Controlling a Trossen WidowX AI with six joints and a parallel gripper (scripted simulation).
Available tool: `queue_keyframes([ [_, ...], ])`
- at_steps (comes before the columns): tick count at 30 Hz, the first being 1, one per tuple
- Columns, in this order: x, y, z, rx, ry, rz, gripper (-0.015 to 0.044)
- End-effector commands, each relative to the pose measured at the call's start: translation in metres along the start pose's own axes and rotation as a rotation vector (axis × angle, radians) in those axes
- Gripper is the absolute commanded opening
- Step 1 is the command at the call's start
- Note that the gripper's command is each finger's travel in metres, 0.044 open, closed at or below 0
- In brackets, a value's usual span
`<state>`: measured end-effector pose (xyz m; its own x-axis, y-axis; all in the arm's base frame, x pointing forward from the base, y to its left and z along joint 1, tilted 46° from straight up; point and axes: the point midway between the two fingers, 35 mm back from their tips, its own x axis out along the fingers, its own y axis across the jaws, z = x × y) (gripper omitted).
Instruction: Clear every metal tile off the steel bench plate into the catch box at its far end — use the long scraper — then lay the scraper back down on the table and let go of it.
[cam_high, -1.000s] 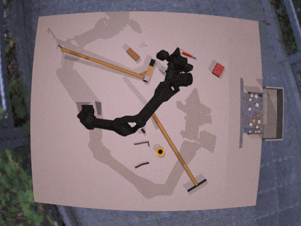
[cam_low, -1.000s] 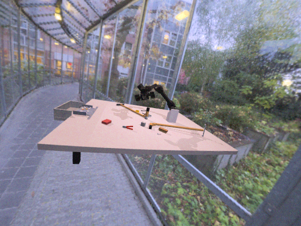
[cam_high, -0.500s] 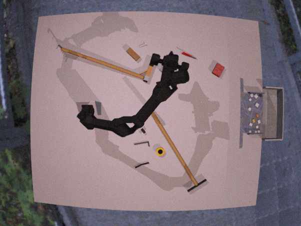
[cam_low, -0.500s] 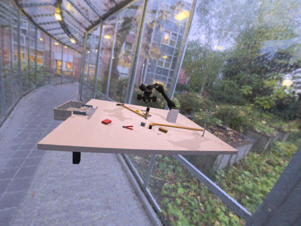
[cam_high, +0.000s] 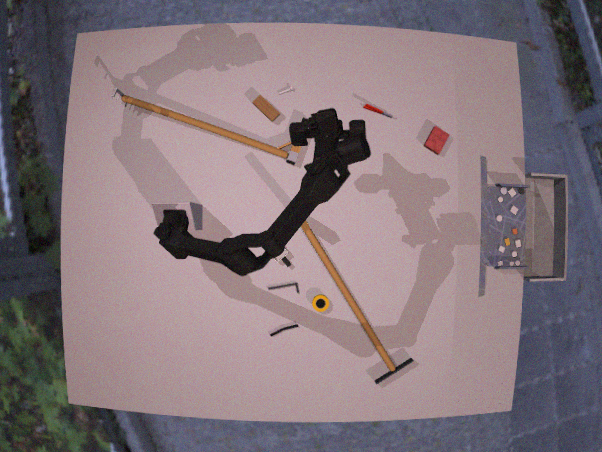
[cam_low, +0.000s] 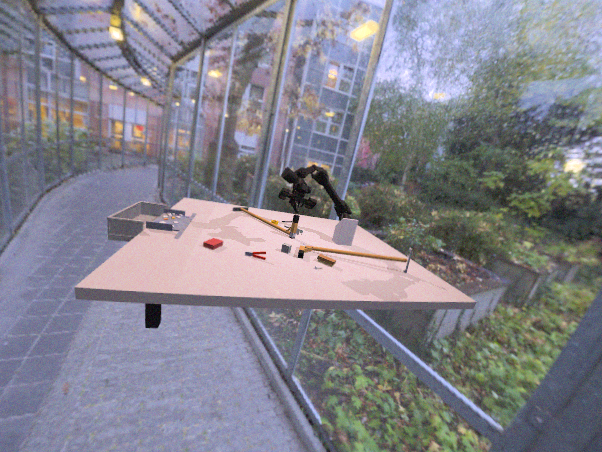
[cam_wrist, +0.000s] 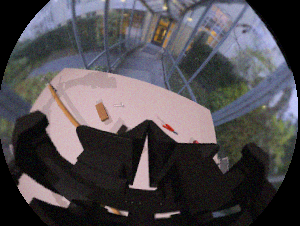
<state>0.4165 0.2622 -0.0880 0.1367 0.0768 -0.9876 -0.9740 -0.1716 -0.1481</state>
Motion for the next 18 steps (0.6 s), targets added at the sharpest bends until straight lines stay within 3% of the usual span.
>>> queue_keyframes([
  [1,-0.002,0.011,-0.009,-0.104,0.06,0.036,0.0],
  [18,-0.022,0.047,-0.039,-0.563,0.26,0.218,0.0],
])
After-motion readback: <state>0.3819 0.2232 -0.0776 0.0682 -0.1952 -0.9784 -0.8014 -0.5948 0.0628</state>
